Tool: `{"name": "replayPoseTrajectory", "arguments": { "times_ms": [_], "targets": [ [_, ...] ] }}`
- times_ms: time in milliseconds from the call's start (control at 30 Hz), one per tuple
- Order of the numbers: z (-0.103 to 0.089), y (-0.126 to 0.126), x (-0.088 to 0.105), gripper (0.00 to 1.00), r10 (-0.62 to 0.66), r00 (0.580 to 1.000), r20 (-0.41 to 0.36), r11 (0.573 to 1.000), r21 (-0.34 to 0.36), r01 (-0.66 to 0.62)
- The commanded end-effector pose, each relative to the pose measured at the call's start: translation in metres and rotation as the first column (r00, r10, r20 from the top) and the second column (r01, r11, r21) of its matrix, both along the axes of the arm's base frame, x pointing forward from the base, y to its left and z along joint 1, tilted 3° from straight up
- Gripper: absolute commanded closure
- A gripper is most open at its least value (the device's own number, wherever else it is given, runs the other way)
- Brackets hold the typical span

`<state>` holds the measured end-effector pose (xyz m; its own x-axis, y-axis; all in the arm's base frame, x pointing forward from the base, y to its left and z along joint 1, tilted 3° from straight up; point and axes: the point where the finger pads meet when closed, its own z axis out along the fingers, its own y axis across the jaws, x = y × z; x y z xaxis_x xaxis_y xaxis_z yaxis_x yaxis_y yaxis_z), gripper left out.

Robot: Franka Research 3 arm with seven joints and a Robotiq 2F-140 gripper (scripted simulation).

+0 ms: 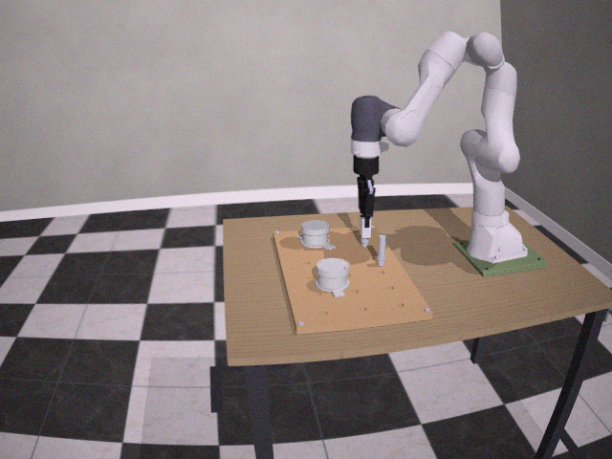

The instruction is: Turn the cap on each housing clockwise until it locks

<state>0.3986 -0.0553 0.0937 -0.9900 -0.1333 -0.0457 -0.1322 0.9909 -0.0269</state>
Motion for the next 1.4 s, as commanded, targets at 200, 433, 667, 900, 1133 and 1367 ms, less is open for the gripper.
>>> {"name": "replayPoseTrajectory", "arguments": {
  "times_ms": [200,433,667,900,1133,1367],
  "targets": [
    [0.0,0.0002,0.0024,0.9,0.002,1.0,0.007,1.0,0.002,-0.002],
    [-0.0006,0.0002,0.0025,0.9,0.002,1.0,0.007,1.0,0.002,-0.002],
    [-0.0012,0.0002,0.0025,0.9,0.002,1.0,0.007,1.0,0.002,-0.002],
    [-0.0021,0.0002,0.0025,0.9,0.002,1.0,0.007,1.0,0.002,-0.002],
    [-0.0033,0.0002,0.0026,0.9,0.002,1.0,0.007,1.0,0.002,-0.002],
    [-0.0041,0.0002,0.0027,0.9,0.002,1.0,0.007,1.0,0.002,-0.002]
  ]
}}
